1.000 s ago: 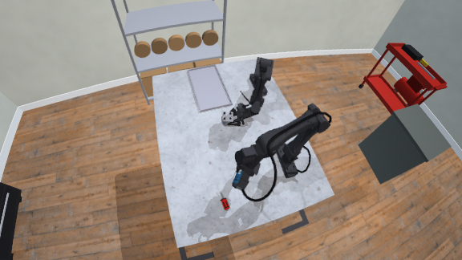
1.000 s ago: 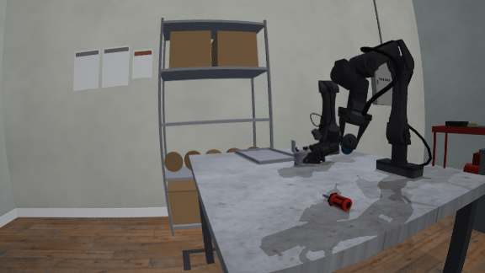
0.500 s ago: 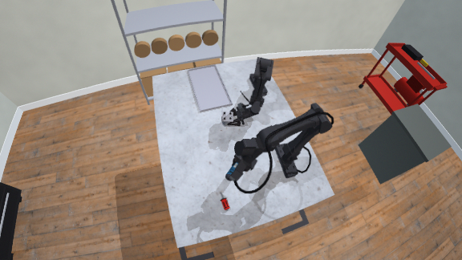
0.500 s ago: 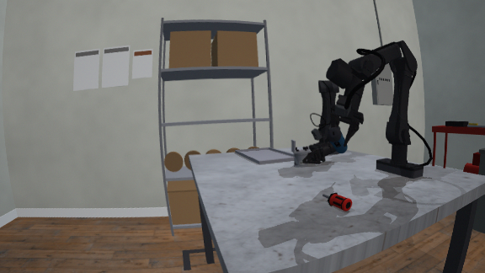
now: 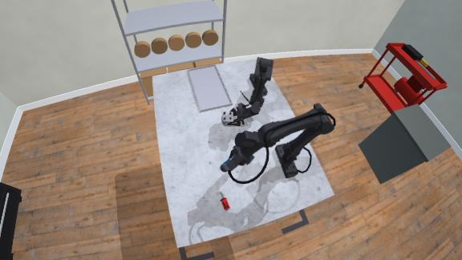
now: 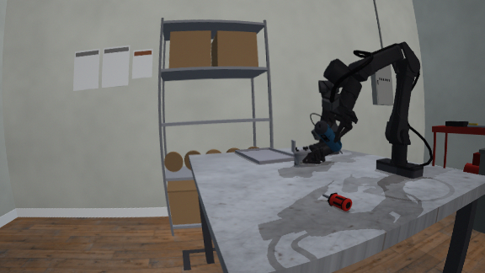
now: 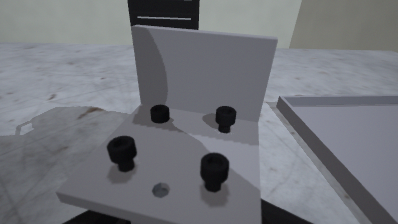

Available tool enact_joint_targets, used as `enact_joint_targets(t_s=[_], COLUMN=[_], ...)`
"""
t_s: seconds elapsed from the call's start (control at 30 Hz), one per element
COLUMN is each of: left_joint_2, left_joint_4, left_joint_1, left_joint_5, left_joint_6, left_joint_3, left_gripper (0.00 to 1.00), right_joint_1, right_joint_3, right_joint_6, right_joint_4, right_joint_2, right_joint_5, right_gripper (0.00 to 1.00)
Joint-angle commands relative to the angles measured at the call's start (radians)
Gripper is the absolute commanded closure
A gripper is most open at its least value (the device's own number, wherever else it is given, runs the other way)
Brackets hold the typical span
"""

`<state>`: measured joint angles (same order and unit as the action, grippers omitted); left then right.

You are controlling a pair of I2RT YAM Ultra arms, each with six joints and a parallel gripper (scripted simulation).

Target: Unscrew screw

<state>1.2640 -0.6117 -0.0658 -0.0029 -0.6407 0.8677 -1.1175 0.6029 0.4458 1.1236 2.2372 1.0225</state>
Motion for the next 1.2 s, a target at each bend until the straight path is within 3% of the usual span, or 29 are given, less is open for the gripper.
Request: enact_joint_targets(t_s=[0.0,0.23,0.37,0.63,0.8,1.17], left_joint_2=[-0.050,-0.065,-0.080,-0.122,-0.126,-0.182], left_joint_4=[0.107,0.134,0.183,0.268,0.273,0.394], left_joint_1=[-0.035,-0.036,-0.095,-0.178,-0.160,-0.290], left_joint_5=[-0.003,-0.006,0.001,-0.002,-0.007,-0.003], left_joint_6=[0.047,0.067,0.097,0.161,0.164,0.249], left_joint_3=[-0.013,0.014,-0.046,-0.071,-0.047,-0.124], left_gripper=[0.58,0.58,0.58,0.58,0.58,0.58], right_joint_1=[0.001,0.001,0.001,0.001,0.001,0.001], right_joint_3=[0.003,0.003,0.003,0.003,0.003,0.003], right_joint_6=[0.001,0.001,0.001,0.001,0.001,0.001], right_joint_4=[0.002,0.002,0.002,0.002,0.002,0.002], right_joint_2=[-0.006,-0.006,-0.006,-0.006,-0.006,-0.006], right_joint_5=[0.001,0.001,0.001,0.001,0.001,0.001], right_gripper=[0.41,0.41,0.41,0.41,0.41,0.41])
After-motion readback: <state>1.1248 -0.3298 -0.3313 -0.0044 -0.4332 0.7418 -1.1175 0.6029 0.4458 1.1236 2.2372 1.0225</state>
